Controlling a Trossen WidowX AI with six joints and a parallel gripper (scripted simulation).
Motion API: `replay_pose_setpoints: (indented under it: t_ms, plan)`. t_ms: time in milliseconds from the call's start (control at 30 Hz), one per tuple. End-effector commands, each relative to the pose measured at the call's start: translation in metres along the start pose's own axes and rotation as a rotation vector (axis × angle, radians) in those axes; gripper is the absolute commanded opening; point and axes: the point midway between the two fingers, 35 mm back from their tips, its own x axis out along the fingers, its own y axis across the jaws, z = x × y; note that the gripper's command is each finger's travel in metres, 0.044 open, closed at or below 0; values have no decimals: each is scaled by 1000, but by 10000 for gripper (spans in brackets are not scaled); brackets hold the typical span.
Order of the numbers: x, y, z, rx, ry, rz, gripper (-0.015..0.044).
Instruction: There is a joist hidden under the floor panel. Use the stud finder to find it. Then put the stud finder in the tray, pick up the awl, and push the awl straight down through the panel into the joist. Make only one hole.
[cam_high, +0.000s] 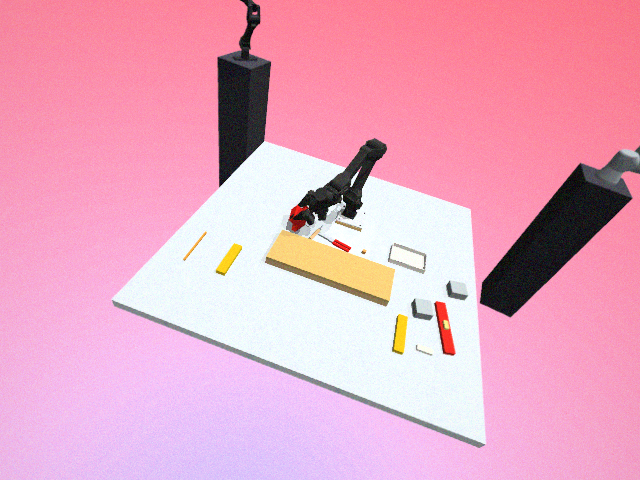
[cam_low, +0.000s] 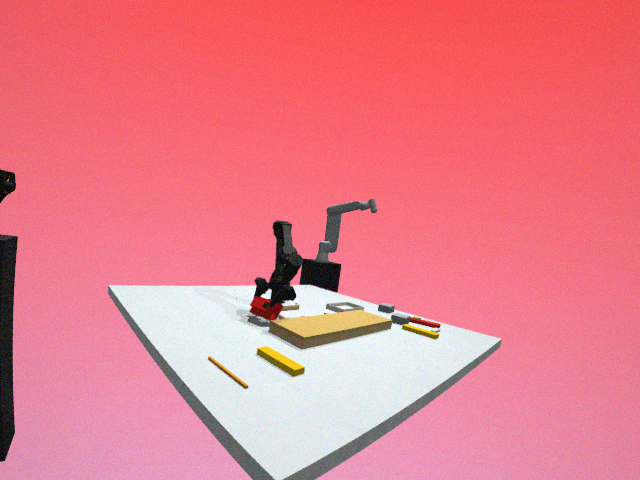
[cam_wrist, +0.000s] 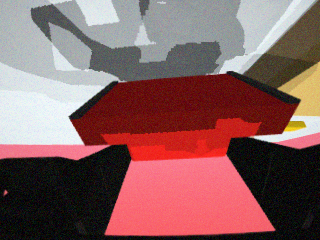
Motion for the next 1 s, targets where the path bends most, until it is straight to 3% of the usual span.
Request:
replay_pose_setpoints:
  t_ms: [0,967]
  plan:
    - [-1,0,-2,3,36,2,0]
    - [1,-2,2,0,175,-1,0]
